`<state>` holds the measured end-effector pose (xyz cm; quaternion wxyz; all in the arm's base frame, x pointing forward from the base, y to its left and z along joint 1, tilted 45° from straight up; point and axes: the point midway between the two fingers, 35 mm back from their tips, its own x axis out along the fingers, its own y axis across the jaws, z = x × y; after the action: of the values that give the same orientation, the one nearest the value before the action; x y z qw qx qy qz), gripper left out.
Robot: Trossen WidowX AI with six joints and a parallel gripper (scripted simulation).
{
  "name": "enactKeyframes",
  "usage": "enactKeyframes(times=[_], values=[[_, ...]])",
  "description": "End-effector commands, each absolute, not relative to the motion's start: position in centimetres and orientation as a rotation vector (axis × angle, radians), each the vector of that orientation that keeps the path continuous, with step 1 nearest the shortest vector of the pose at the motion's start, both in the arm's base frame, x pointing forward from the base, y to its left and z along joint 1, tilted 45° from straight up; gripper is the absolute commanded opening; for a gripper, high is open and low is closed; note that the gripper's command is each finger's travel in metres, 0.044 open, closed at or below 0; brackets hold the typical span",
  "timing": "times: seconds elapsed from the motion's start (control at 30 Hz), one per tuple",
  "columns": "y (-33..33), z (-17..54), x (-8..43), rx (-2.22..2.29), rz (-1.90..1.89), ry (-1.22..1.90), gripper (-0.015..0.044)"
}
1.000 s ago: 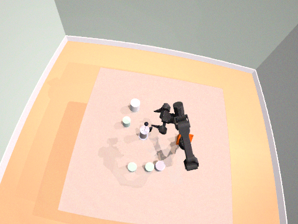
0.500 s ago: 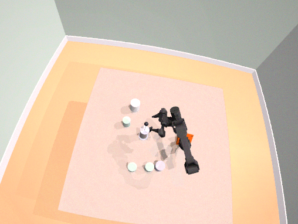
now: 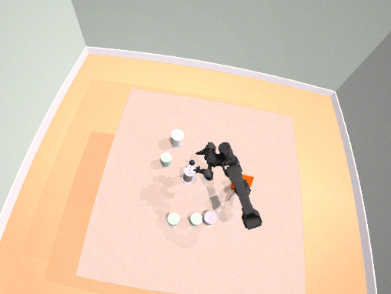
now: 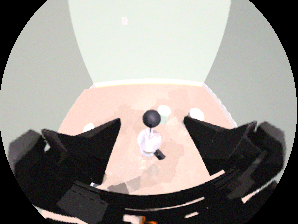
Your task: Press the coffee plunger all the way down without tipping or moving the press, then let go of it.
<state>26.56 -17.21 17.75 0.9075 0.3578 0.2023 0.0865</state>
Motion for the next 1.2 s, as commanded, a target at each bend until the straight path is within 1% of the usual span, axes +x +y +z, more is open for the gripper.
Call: enactKeyframes(times=[0.0,0.37,0.77,0.8,1.17], values=[[-16.9,17.3,27.1,0.746,0.174,0.423,0.044],[-16.4,17.1,28.5,0.749,0.175,0.414,0.044],[-16.4,17.1,28.5,0.749,0.175,0.414,0.0125],[-16.4,17.1,28.5,0.749,0.175,0.414,0.0118],[-16.3,17.0,28.5,0.749,0.174,0.415,0.0118]])
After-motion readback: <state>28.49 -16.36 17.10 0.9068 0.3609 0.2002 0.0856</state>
